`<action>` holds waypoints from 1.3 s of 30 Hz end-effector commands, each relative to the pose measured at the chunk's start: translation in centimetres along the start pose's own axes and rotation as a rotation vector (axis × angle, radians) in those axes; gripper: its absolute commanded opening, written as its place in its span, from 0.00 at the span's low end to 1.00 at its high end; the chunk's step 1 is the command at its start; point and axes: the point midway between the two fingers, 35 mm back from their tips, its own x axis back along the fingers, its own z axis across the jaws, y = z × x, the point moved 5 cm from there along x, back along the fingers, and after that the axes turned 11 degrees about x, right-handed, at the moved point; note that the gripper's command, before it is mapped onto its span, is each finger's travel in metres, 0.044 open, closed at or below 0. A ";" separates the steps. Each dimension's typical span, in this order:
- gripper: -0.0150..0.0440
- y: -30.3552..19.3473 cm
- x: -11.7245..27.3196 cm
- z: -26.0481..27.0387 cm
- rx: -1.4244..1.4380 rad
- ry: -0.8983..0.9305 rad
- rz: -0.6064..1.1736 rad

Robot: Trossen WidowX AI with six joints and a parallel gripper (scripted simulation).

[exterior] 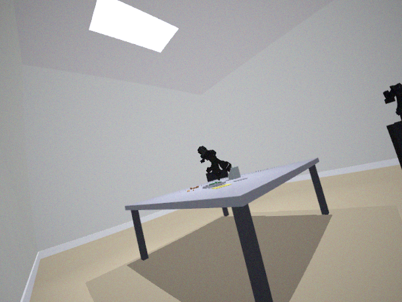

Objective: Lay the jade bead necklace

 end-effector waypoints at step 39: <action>0.25 0.0 -1.5 -0.1 0.004 -0.005 0.000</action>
